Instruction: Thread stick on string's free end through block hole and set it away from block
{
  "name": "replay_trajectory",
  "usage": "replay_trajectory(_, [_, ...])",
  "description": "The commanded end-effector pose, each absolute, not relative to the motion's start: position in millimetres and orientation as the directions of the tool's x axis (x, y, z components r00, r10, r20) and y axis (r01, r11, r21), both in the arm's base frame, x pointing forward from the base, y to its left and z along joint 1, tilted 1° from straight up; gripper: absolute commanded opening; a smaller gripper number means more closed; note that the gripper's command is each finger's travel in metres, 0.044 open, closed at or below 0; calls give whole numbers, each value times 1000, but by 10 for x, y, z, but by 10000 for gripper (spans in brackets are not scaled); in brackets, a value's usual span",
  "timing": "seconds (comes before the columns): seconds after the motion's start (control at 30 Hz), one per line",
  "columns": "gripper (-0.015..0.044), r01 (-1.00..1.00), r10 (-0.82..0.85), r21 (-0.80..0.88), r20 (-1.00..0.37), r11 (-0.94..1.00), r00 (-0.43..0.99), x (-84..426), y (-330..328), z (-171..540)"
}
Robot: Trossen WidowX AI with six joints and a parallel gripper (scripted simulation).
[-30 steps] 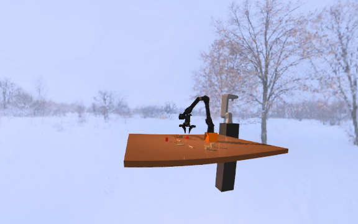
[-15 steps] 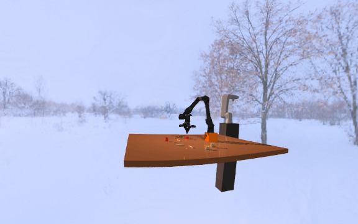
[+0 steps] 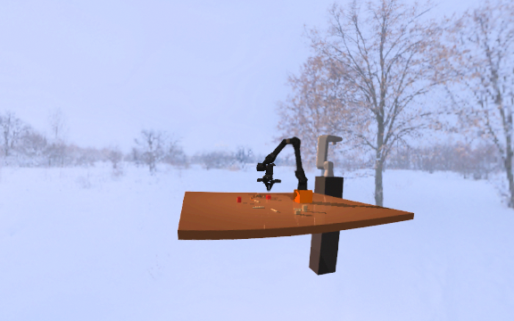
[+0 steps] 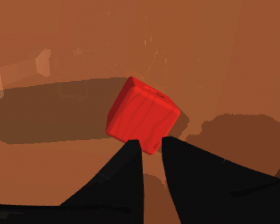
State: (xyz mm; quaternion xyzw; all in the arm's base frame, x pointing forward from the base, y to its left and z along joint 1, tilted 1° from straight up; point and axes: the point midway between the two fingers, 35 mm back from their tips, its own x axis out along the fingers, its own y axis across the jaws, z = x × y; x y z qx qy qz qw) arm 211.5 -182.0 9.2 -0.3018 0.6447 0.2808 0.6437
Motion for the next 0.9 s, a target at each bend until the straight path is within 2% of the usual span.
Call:
replay_trajectory(0.0, [131, -751, -28, -26, -1000, 660, 11, 2115, -1820, 92])
replay_trajectory(0.13, [235, -751, -28, -26, -1000, 660, 11, 2115, -1820, 92])
replay_trajectory(0.2, [235, -751, -28, -26, -1000, 660, 11, 2115, -1820, 92])
replay_trajectory(0.5, [0, -751, -28, -26, -1000, 660, 11, 2115, -1820, 92])
replay_trajectory(0.87, [0, -751, -28, -26, -1000, 660, 11, 2115, -1820, 92])
